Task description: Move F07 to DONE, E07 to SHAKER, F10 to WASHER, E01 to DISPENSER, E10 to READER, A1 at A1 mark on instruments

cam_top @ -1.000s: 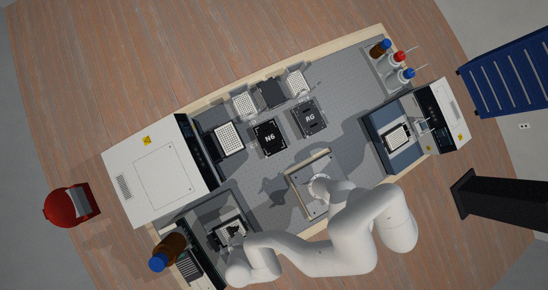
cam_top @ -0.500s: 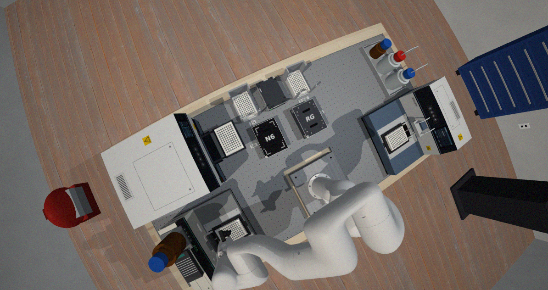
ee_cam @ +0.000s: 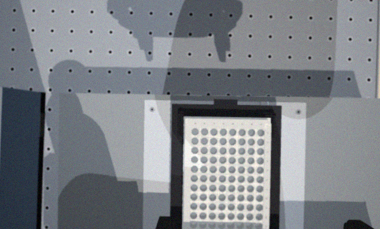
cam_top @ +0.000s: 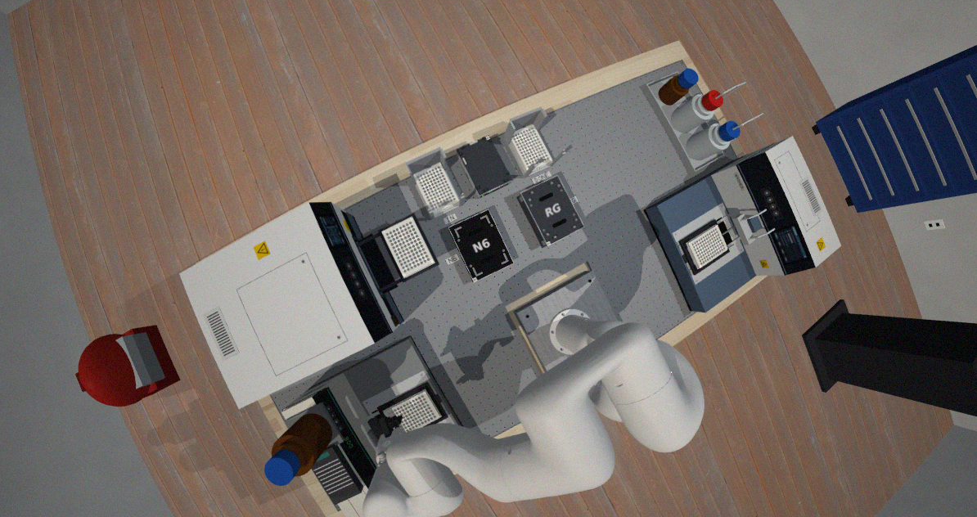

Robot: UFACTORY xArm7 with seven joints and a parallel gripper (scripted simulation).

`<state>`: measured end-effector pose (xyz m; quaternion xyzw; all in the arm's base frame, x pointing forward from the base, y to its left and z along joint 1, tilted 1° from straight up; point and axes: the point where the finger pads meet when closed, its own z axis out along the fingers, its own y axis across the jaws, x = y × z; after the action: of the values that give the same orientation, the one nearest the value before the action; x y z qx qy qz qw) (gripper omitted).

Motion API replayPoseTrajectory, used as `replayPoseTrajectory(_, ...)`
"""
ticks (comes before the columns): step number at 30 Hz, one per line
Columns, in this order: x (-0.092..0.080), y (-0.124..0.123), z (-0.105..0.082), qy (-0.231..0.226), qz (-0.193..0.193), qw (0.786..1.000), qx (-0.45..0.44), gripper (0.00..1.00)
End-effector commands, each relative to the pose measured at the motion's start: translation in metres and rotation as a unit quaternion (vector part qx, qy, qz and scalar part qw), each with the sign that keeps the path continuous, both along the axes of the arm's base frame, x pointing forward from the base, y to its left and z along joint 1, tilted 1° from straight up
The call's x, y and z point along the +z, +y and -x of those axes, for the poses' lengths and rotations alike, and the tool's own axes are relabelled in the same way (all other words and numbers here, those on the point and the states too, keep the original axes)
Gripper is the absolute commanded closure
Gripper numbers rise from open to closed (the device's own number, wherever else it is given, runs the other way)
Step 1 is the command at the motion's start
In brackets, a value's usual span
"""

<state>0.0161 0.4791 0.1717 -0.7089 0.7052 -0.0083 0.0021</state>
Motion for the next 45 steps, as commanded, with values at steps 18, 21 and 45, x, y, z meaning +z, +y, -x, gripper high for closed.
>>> replayPoseTrajectory(18,0.002,0.002,0.000,0.000,-0.003,1.000,0.000,0.00)
replayPoseTrajectory(21,0.002,0.002,0.000,0.000,-0.003,1.000,0.000,0.00)
replayPoseTrajectory(45,-0.009,0.002,0.000,0.000,-0.003,1.000,0.000,0.00)
